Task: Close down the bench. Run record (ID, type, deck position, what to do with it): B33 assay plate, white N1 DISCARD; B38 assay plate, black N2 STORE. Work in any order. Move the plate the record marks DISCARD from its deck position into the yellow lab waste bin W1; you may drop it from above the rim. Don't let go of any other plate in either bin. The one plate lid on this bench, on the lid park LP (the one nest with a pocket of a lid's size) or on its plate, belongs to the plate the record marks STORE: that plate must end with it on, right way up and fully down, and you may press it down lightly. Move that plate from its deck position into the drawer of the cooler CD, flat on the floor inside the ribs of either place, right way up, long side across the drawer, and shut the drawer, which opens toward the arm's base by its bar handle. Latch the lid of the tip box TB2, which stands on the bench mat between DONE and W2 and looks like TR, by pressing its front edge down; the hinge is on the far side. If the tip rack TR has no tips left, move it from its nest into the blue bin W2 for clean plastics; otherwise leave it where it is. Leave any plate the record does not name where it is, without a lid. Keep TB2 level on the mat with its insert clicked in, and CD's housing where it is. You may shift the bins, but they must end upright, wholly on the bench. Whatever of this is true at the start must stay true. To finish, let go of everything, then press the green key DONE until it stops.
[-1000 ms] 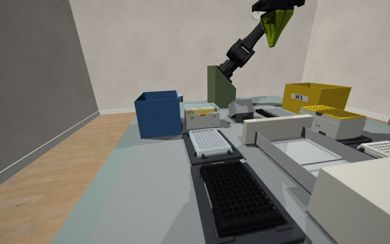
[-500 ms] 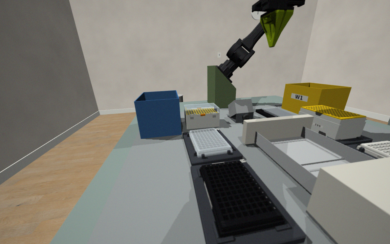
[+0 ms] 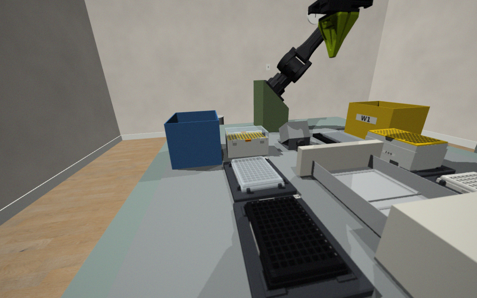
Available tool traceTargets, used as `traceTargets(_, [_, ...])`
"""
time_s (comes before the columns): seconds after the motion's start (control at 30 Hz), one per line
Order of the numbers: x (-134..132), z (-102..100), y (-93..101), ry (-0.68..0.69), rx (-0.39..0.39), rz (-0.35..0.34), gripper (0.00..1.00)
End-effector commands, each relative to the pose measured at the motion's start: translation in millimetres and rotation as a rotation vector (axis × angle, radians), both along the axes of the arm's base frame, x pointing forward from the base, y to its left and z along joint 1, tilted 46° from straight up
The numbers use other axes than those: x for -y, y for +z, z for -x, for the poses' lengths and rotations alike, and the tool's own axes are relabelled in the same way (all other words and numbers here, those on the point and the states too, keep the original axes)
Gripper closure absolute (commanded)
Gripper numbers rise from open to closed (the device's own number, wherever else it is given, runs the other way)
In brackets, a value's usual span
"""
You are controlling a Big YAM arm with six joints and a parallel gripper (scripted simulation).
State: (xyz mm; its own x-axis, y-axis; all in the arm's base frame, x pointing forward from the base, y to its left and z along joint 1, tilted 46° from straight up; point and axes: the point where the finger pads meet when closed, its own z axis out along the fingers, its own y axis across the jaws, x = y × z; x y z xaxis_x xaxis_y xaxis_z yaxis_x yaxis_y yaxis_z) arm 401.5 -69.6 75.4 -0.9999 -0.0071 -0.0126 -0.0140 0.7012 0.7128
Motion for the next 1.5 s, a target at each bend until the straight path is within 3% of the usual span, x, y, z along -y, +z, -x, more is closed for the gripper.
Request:
traceTargets(0.0, [3,0,2.1,-0.005,0.012,0.002,1.00])
traceTargets(0.1, [3,0,2.1,-0.005,0.012,0.002,1.00])
traceTargets(0.13, [-6,-2,8.0,0.000,0.025,0.012,0.00])
traceTargets(0.57, [-49,27,16.3,0.000,0.025,0.008,0.00])
traceTargets(0.67, [-40,30,16.8,-0.032,0.024,0.008,0.00])
traceTargets(0.73, [-59,34,18.2,0.000,0.025,0.007,0.00])
traceTargets(1.13, [-98,61,26.0,0.000,0.024,0.004,0.00])
traceTargets(1.23, [-93,62,26.6,-0.026,0.023,0.004,0.00])
traceTargets(1.47, [-125,78,31.4,0.000,0.023,0.001,0.00])
